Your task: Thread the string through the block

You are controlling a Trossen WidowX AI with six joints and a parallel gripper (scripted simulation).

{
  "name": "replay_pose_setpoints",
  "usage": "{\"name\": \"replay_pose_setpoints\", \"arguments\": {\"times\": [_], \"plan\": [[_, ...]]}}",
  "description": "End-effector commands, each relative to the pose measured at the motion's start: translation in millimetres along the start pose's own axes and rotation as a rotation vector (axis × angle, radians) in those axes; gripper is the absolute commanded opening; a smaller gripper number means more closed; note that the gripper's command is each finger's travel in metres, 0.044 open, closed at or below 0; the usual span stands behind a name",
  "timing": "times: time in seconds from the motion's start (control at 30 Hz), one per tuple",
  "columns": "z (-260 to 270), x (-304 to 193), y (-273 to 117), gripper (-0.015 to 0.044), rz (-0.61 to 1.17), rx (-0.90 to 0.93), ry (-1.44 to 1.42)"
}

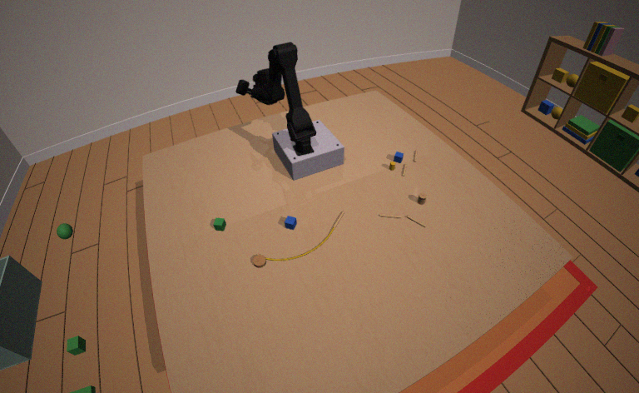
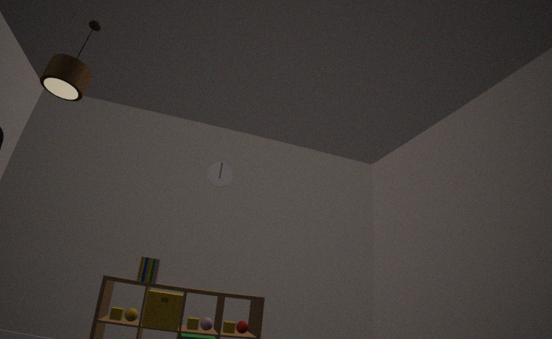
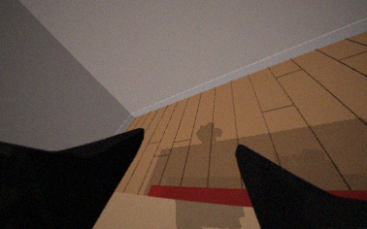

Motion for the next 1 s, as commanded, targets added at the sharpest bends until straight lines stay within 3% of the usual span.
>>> {"name": "replay_pose_setpoints", "arguments": {"times": [0.0, 0.17, 0.5, 0.7, 0.97], "plan": [[0, 0, 0, 0.0426, 0.000, 0.000, 0.000], [15, -17, 4, 0.0440, 0.050, 0.027, -0.058], [108, -124, 2, 0.0440, 0.338, 0.213, -0.419], [161, -195, -26, 0.0440, 0.512, 0.366, -0.690], [225, -286, -105, 0.0440, 0.687, 0.683, -1.092]]}}
Point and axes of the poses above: the point midway between the two fingers, 35 mm back from their tips, its own y axis out along the fingers, its own z axis across the jaws, x = y × z, the point moved 2 cm from there along -y, back along the fingers, and after that the axes turned 1 degree about y, right-handed, at the moved point
